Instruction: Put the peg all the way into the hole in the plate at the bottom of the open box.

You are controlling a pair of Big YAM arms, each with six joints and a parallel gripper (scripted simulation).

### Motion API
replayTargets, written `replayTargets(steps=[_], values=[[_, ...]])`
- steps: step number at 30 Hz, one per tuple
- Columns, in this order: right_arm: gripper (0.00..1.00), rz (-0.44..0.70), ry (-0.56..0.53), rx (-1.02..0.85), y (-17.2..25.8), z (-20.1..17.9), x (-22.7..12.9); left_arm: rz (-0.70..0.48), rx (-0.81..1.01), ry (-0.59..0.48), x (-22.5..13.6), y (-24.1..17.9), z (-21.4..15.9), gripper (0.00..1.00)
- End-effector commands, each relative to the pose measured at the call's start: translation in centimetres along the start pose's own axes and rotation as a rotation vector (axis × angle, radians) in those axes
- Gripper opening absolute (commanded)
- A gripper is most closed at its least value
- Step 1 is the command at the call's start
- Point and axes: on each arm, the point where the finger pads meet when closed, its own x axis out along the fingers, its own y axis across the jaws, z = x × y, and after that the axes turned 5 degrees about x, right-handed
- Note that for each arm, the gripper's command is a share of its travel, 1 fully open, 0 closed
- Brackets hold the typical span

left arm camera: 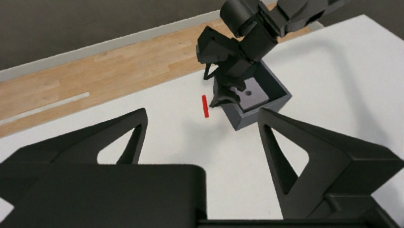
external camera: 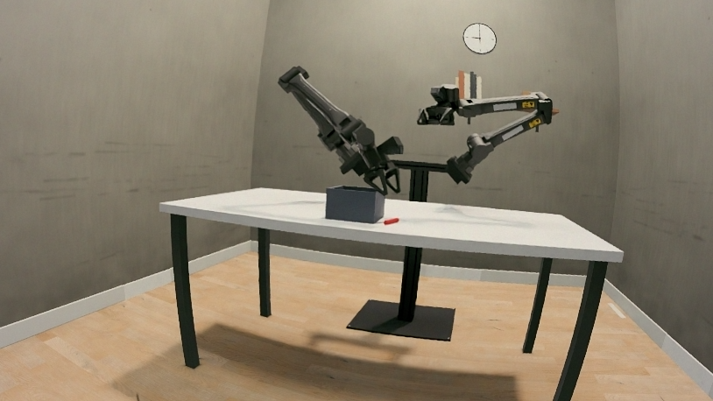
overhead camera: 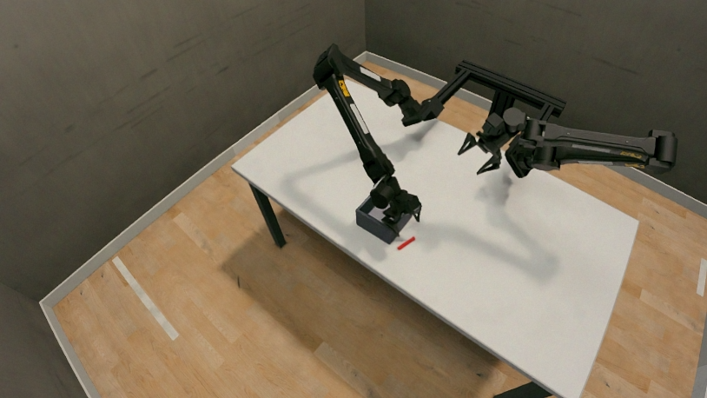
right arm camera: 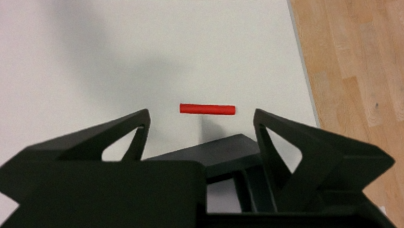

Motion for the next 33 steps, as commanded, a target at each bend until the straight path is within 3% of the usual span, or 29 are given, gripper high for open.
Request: replayTargets(steps=[1,14,20,22,23,33], values=[[1.0,-0.027,-0.026,-0.012,-1.1,1.5,-0.5,-0.002,-0.041,-0.045,-1.1,-1.2,1.2,1.0],[1.0,-0.027,-0.026,-0.012,-1.1,1.5,-0.5,0.005,-0.03,-0.06,-1.6,-1.2,1.5,1.0],[0.32,-0.023,-0.012,0.111,-0.2,3.9,-0.1,0.027,-0.004,-0.04,0.0,-0.4,1.3,1.0],[0.32,-0.023,-0.012,0.111,-0.2,3.9,-0.1,0.027,-0.004,-0.04,0.0,-0.4,1.3,1.0],[0.25,-0.017,0.002,0.168,-0.2,4.2,0.1,0.031,-0.001,-0.038,0.4,-0.3,1.1,1.0],[0.25,0.014,0.258,0.704,-1.9,4.3,3.1,0.063,-0.032,-0.032,4.1,1.1,0.2,1.0]])
